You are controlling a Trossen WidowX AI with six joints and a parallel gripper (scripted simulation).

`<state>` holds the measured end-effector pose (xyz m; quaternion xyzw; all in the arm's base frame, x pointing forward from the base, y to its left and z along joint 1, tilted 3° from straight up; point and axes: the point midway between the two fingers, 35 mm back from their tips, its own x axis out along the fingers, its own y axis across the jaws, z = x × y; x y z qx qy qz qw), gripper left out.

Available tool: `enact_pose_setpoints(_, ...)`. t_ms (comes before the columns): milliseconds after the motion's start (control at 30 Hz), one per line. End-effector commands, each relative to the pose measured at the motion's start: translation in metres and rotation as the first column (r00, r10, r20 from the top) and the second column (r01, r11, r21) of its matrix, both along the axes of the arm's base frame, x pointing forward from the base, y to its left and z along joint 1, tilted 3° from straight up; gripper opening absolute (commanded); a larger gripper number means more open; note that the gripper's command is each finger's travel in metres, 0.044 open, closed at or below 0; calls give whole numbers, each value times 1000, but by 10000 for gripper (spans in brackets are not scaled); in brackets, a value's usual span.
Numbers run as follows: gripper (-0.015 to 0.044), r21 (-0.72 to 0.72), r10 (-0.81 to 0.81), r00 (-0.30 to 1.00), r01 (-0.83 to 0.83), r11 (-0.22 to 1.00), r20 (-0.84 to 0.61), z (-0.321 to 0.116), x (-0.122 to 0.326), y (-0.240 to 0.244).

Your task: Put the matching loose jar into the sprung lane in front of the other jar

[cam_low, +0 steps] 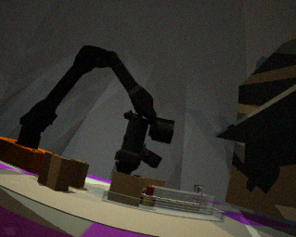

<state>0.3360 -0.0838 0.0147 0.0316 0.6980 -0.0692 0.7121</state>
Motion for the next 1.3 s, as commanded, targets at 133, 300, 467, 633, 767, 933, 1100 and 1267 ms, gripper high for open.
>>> enact_pose_setpoints(133,0,-5,0,1000,0,1000,18,1,3,-1)
enact_pose_setpoints(300,0,-4,0,1000,0,1000,18,0,2,-1)
enact_pose_setpoints(467,0,-4,0,1000,0,1000,17,0,1,-1)
enact_pose_setpoints(633,0,-4,0,1000,0,1000,17,0,0,-1)
enact_pose_setpoints(767,0,-4,0,1000,0,1000,17,0,-1,0)
enact_pose_setpoints(933,0,-4,0,1000,0,1000,17,0,-1,0)
enact_pose_setpoints(1100,0,-4,0,1000,0,1000,17,0,-2,0)
enact_pose_setpoints(1267,0,-4,0,1000,0,1000,17,0,-3,0)
